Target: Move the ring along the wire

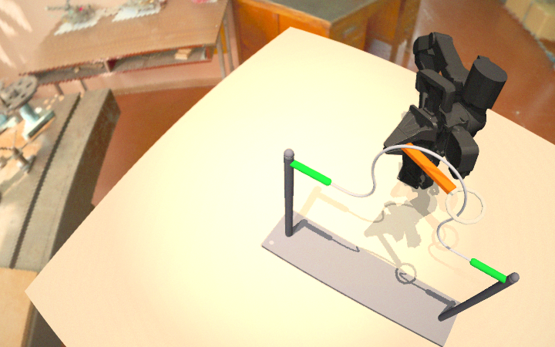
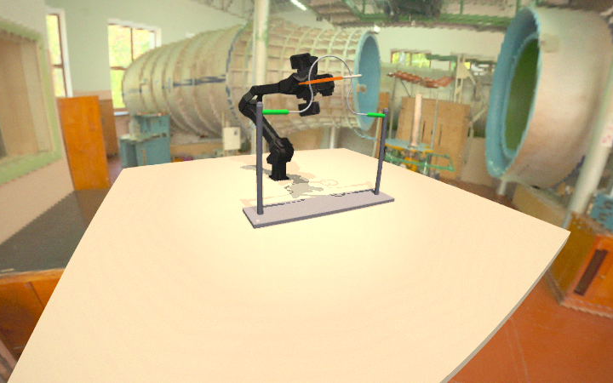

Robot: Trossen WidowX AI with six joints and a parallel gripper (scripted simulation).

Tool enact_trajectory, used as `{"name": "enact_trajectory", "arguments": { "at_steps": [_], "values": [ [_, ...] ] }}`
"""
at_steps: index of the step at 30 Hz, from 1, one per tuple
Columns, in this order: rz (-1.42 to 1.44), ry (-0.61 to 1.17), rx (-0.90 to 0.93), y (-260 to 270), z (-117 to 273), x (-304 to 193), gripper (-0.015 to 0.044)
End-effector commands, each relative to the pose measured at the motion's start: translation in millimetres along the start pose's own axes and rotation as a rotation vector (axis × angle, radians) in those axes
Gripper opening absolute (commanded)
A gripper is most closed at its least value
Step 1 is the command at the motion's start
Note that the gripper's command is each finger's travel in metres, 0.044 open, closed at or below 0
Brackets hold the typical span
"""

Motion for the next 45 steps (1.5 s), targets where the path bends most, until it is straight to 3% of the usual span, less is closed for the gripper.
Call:
{"name": "enact_trajectory", "arguments": {
  "at_steps": [1, 31, 45],
  "values": [
    [0.054, -0.002, -0.031, 2, 0, -2, -0.015],
    [0.399, -0.048, -0.249, 5, -4, -8, -0.015],
    [0.411, -0.049, -0.258, 16, -6, -15, -0.015]
  ]
}}
Point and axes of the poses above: the point midway between the two fingers, 35 mm back from their tips, its own z axis back along the fingers, its own y axis across the jaws, x = y × z, the point moved 10 cm from there along z, back along the fingers
